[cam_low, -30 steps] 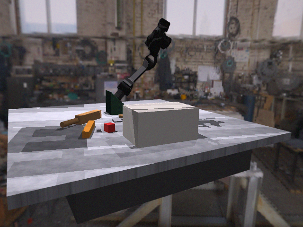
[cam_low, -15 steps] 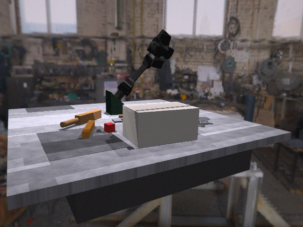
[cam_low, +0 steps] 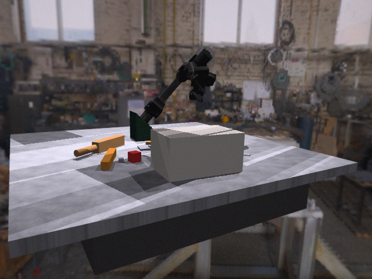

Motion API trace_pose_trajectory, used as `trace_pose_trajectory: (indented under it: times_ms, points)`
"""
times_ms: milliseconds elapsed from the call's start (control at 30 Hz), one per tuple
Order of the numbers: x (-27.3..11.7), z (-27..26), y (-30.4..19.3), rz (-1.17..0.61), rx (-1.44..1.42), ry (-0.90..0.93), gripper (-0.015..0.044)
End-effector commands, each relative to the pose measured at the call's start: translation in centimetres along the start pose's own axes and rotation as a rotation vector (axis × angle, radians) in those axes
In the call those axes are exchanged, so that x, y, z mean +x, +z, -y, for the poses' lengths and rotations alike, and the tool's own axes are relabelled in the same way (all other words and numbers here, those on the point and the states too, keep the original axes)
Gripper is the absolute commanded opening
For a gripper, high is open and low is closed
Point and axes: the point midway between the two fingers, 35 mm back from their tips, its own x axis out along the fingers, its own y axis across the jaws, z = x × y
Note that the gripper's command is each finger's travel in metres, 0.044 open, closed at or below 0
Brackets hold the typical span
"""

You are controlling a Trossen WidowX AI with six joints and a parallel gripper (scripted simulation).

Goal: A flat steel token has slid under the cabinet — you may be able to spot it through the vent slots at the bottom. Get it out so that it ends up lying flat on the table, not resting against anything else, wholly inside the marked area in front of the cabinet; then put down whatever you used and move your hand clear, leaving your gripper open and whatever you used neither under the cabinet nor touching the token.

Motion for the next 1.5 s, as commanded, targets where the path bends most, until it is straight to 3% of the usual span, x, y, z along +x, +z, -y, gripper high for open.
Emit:
trace_pose_trajectory:
  times_ms: [0,433,867,1467]
  points:
    - [1.4,-2.1,0.2,-0.013,0.074,0.106,0.027]
    - [4.1,-9.8,0.4,-0.121,0.304,0.44,0.027]
    - [4.4,-16.8,1.0,-0.298,0.533,0.746,0.027]
    - [7.2,-20.0,0.5,-0.306,0.544,0.761,0.027]
